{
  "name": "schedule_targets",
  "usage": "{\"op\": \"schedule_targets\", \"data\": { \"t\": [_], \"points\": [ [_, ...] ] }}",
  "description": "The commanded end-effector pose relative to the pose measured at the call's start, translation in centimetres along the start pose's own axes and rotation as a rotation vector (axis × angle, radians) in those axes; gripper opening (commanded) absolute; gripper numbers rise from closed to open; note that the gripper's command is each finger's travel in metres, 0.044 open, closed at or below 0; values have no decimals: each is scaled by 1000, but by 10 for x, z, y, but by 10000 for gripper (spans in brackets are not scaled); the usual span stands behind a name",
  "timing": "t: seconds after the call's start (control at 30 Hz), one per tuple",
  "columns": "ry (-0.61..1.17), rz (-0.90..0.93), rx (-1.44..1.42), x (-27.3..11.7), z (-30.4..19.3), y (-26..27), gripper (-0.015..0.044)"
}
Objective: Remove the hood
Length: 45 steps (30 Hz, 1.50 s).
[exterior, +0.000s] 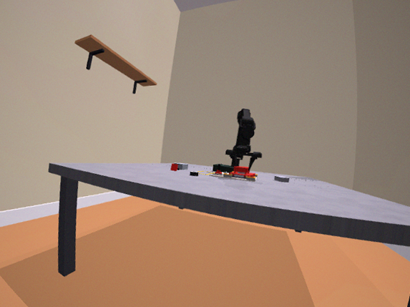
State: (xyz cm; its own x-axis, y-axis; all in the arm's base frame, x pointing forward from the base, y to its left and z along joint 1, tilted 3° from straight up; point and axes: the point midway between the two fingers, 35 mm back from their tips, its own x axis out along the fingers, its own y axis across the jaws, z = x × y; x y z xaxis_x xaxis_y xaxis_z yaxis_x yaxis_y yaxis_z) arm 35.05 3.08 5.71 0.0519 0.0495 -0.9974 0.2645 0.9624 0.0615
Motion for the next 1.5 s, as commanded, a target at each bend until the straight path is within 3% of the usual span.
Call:
{"op": "schedule_targets", "data": {
  "t": [0.0,0.73,1.1,1.47],
  "points": [
    [-4,1,-1,-5,1,0,0],
    [-3,1,-1,-20,1,0,0],
    [-3,1,-1,-62,0,0,0],
    [-6,-2,20,-54,8,-30,0]
  ]
}}
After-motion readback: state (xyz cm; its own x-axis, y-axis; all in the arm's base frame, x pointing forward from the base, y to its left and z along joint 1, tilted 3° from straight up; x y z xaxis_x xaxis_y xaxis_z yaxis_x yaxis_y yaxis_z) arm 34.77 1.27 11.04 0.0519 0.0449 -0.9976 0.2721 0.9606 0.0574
